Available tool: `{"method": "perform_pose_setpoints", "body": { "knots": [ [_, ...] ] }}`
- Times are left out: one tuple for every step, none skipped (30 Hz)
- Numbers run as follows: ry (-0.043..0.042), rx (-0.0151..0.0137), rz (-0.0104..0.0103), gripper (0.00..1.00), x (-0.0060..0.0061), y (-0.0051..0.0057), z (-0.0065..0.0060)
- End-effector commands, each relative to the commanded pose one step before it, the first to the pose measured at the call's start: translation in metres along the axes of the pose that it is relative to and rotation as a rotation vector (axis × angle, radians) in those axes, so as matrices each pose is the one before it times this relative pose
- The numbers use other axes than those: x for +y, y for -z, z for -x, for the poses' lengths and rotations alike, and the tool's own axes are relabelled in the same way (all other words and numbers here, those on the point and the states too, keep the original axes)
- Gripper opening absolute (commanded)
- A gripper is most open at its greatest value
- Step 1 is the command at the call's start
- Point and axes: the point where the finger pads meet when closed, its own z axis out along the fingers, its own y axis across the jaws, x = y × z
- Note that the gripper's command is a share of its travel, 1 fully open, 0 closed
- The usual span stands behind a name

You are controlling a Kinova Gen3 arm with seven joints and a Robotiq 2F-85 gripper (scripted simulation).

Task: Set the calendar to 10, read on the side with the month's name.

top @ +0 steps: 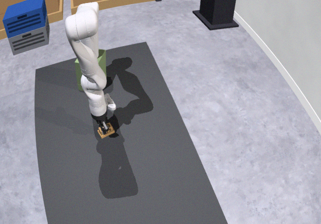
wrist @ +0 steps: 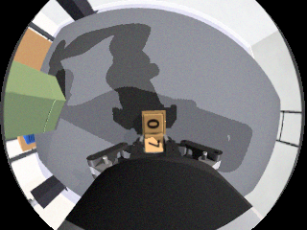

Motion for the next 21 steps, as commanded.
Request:
{"method": "perform_pose_setpoints", "body": {
  "knots": [
    [0.01397, -0.00056, 0.00694, 0.26, 0.00274, -0.00079, -0.00014],
    [0.0, 0.0, 0.0, 0.26, 0.0, 0.0, 0.0],
    [0.0, 0.0, 0.0, 0.26, 0.0, 0.0, 0.0],
    [0.0, 0.0, 0.0, 0.26, 0.0, 0.0, 0.0],
    [0.0, 0.0, 0.0, 0.26, 0.0, 0.0, 0.0],
    [0.0, 0.0, 0.0, 0.26, 0.0, 0.0, 0.0],
    [0.0, 0.0, 0.0, 0.26, 0.0, 0.0, 0.0],
    [0.0, 0.0, 0.0, 0.26, 0.0, 0.0, 0.0],
    [0.0, 0.0, 0.0, 0.26, 0.0, 0.0, 0.0],
    [0.0, 0.0, 0.0, 0.26, 0.0, 0.0, 0.0],
    [0.0, 0.0, 0.0, 0.26, 0.0, 0.0, 0.0],
    [0.0, 0.0, 0.0, 0.3, 0.0, 0.0, 0.0],
    [0.0, 0.0, 0.0, 0.3, 0.0, 0.0, 0.0],
    [0.0, 0.0, 0.0, 0.3, 0.0, 0.0, 0.0],
    [0.0, 0.0, 0.0, 0.34, 0.0, 0.0, 0.0],
    [0.0, 0.0, 0.0, 0.34, 0.0, 0.0, 0.0],
    [0.0, 0.0, 0.0, 0.34, 0.0, 0.0, 0.0],
    [0.0, 0.0, 0.0, 0.38, 0.0, 0.0, 0.0],
    [0.0, 0.0, -0.00001, 0.38, 0.0, 0.0, 0.0],
    [0.0, 0.0, 0.0, 0.38, 0.0, 0.0, 0.0],
    [0.0, 0.0, 0.0, 0.42, 0.0, 0.0, 0.0]
  ]
}}
